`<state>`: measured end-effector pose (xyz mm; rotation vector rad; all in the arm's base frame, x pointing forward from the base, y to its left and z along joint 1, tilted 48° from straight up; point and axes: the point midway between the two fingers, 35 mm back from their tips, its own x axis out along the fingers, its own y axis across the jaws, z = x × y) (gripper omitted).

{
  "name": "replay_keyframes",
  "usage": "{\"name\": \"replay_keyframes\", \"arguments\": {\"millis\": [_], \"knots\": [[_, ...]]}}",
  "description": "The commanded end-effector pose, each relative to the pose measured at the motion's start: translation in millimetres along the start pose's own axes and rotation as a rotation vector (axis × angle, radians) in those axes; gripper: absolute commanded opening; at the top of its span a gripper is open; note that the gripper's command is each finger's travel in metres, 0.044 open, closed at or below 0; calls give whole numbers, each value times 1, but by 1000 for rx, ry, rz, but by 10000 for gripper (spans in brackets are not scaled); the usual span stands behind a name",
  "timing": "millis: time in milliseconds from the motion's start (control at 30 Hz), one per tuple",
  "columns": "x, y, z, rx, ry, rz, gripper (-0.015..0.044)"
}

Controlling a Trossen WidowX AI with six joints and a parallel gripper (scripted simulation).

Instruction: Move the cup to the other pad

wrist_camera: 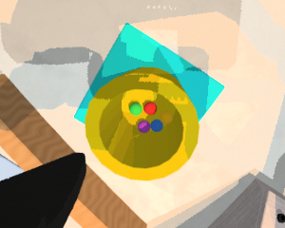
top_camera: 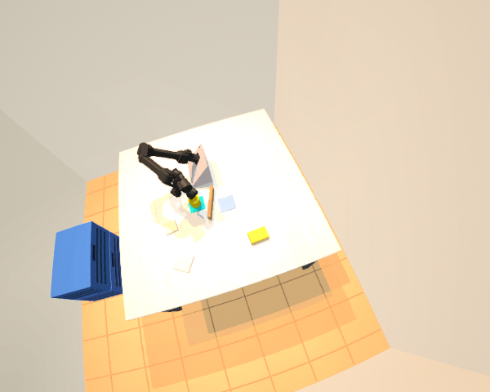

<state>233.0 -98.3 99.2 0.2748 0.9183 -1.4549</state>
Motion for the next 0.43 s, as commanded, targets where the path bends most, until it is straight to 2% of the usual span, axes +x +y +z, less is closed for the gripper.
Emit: {"name": "replay_keyframes", "arguments": {"millis": [0,233,400], "knots": [[-14,1,-1,3,6,4,440],[-35,1,1,4,5,2,440],[-31,1,2,1,-1,4,440]]}}
